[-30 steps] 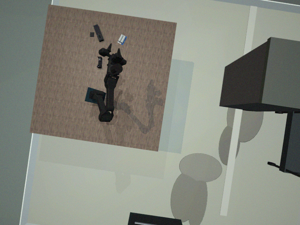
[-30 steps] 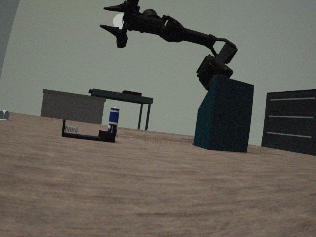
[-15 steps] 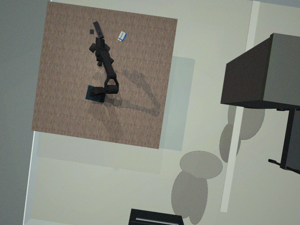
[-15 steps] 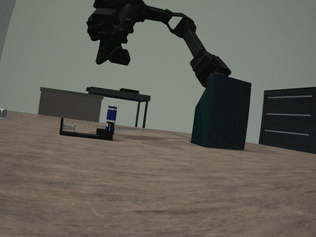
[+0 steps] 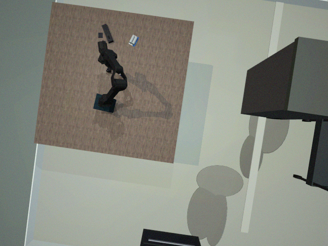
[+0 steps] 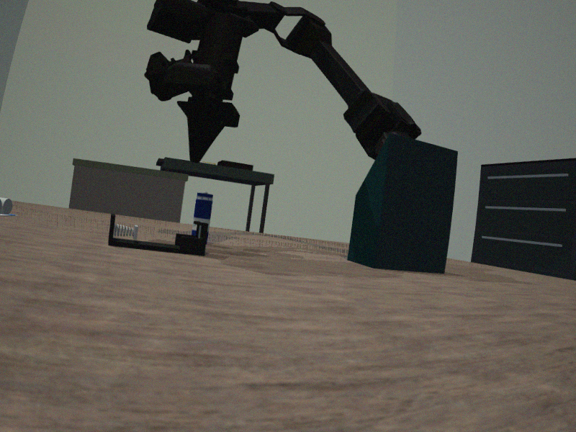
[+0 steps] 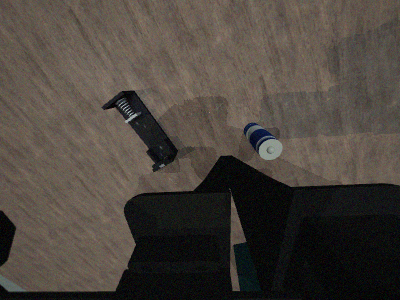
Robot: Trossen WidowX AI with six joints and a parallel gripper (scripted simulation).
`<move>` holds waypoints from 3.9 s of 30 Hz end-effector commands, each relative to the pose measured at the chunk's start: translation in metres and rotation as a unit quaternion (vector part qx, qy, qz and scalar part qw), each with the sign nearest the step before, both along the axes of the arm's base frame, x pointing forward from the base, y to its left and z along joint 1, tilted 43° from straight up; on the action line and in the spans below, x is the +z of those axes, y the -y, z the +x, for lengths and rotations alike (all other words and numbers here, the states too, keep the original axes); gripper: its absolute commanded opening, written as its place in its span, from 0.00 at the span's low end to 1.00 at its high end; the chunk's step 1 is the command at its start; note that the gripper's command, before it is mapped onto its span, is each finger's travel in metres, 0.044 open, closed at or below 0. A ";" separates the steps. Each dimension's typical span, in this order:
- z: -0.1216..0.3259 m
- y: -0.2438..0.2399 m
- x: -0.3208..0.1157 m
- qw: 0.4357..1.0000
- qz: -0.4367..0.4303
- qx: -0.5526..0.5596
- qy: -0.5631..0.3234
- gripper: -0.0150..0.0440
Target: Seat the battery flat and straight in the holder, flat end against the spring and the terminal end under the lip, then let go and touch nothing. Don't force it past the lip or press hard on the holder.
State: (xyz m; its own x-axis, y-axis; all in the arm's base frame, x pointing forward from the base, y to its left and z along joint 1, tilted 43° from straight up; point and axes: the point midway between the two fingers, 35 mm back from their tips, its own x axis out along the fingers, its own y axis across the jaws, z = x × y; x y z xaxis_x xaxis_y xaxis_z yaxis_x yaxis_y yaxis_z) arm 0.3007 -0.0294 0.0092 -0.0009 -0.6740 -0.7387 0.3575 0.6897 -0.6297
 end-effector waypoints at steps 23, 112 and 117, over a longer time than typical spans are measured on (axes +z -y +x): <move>-0.018 0.060 -0.027 1.000 -0.007 -0.004 -0.016 0.25; -0.041 0.108 0.010 0.698 0.007 0.517 -0.495 0.66; -0.041 0.113 0.004 0.699 0.008 0.516 -0.495 0.66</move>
